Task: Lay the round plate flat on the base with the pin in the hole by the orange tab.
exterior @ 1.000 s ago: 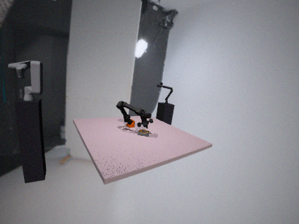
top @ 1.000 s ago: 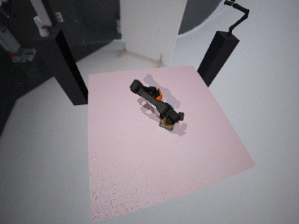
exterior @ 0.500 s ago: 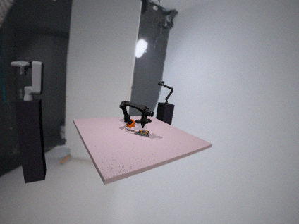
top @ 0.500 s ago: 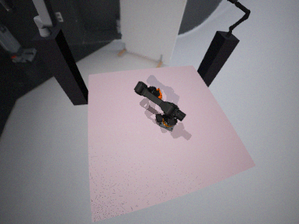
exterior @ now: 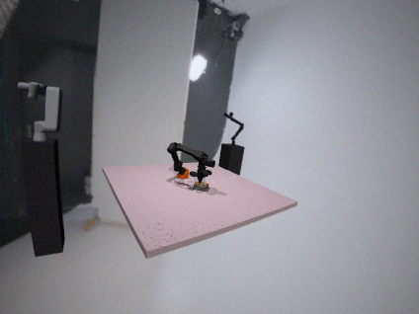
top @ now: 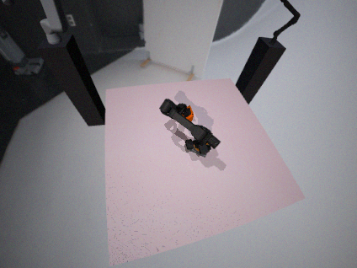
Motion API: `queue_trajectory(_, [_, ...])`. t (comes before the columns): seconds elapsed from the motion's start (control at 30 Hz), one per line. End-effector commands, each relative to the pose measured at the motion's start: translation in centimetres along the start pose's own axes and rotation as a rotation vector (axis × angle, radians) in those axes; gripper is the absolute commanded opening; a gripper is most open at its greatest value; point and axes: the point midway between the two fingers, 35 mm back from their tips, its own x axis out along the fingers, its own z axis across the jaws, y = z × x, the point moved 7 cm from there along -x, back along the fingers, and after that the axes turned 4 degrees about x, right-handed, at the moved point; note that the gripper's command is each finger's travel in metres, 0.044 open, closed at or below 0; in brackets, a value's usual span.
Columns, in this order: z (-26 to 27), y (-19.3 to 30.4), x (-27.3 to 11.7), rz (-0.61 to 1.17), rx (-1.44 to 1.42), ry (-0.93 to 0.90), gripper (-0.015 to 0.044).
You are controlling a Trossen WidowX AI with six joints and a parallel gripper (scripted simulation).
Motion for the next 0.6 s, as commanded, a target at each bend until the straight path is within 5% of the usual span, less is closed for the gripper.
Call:
queue_trajectory(0.0, [-0.1,0.3,1.8,0.006,-0.009,0.009,0.0000])
queue_trajectory(0.57, [-0.7,1.5,1.9,0.007,-0.010,0.009,0.0000])
